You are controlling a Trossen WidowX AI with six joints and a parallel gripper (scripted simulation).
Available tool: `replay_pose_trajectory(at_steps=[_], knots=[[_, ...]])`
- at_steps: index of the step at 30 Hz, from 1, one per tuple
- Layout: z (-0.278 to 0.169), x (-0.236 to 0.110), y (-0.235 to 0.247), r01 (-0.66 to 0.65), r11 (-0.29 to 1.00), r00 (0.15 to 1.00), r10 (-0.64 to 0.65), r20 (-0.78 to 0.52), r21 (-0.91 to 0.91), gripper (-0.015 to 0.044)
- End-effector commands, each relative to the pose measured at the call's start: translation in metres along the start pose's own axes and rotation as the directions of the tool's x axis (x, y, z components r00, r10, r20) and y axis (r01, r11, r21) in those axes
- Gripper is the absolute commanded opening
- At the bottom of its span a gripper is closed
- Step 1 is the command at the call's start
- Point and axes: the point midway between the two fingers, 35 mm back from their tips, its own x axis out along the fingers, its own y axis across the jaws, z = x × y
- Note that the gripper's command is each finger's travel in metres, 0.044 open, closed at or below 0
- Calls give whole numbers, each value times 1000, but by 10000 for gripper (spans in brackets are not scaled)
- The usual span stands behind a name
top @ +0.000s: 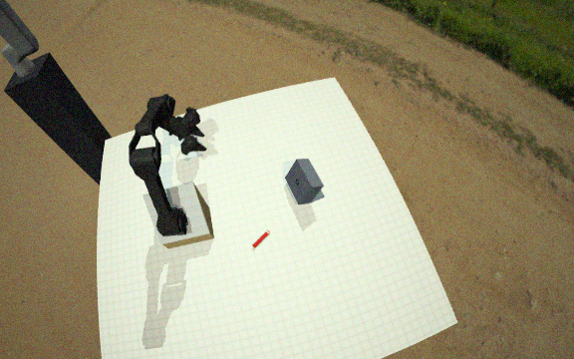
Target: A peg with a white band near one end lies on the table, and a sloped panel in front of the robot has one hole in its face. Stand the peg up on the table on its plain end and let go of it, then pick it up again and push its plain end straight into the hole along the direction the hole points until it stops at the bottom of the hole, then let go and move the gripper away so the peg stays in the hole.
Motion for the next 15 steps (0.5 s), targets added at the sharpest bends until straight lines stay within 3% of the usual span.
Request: replay_pose_trajectory(at_steps=[1, 15], knots=[[1, 1, -1, -1, 1000, 1000, 1, -4, -3, 426], [72, 100, -126, -109, 982, 950, 57, -308, -155, 440]])
